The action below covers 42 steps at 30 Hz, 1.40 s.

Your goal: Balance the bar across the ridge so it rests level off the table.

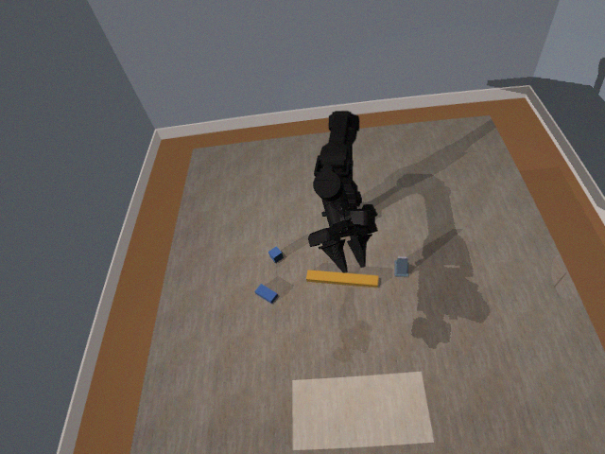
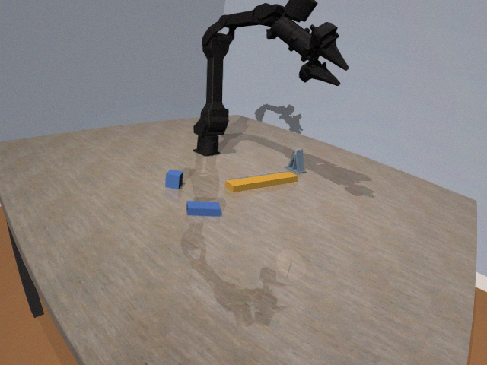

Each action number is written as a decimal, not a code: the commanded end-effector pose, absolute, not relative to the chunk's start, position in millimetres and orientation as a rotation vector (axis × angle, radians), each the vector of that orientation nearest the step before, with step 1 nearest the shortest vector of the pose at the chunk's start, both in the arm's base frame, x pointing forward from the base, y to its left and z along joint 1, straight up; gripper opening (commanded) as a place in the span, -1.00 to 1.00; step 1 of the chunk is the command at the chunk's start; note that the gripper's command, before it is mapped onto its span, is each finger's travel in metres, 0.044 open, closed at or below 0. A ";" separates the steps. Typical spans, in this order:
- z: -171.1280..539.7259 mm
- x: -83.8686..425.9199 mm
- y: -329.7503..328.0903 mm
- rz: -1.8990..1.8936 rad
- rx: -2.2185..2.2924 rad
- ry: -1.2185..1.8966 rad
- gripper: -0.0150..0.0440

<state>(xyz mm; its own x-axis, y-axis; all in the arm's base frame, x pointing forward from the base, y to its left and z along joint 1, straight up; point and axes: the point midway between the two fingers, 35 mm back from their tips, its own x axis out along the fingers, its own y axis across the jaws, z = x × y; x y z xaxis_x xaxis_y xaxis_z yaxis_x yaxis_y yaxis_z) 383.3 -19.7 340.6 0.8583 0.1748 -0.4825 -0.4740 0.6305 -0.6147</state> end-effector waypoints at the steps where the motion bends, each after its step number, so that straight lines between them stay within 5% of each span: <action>1: 282.2 377.2 -18.9 0.472 -0.860 0.591 0.58; 16: 118.6 277.4 -16.8 1.039 -1.073 1.270 0.58; 42: 65.4 277.2 -16.9 1.047 -1.075 1.277 0.58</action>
